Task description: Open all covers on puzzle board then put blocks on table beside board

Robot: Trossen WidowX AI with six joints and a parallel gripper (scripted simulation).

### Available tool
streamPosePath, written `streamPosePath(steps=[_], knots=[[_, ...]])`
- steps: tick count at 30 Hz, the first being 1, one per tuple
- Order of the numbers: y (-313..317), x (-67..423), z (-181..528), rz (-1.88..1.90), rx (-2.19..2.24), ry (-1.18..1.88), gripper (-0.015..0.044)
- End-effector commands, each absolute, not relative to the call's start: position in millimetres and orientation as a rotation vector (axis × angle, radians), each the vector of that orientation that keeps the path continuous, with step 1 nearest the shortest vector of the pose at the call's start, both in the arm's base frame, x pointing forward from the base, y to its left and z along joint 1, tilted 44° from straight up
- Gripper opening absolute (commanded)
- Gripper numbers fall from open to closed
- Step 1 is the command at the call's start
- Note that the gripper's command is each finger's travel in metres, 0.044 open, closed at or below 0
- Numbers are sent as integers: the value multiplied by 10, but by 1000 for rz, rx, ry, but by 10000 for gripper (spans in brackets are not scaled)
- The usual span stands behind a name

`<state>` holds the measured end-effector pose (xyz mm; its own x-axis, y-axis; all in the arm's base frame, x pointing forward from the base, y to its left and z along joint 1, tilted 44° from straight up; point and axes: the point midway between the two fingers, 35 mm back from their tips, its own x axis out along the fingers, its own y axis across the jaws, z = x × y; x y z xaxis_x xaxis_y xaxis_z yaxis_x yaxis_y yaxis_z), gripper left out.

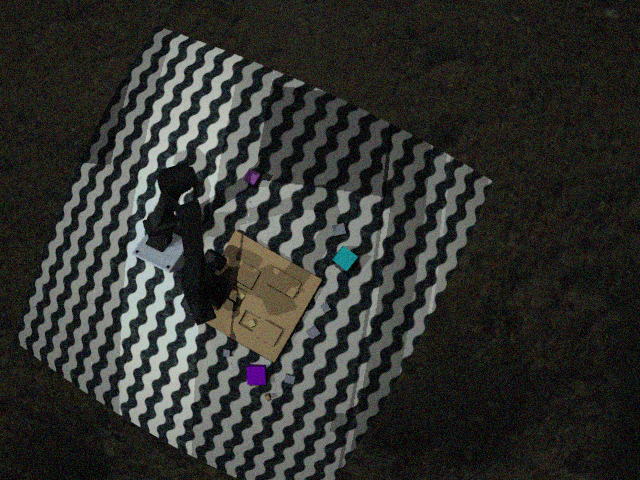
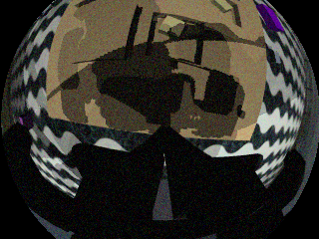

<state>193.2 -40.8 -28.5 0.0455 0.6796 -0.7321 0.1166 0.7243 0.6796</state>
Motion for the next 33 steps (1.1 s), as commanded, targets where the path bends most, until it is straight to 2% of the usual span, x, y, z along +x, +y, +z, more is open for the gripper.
streamPosePath(steps=[1, 33], knots=[[-345, 1878, -325, 497, 689, 1512, 0], [-339, 2144, -295, 496, 688, 1508, 0]])
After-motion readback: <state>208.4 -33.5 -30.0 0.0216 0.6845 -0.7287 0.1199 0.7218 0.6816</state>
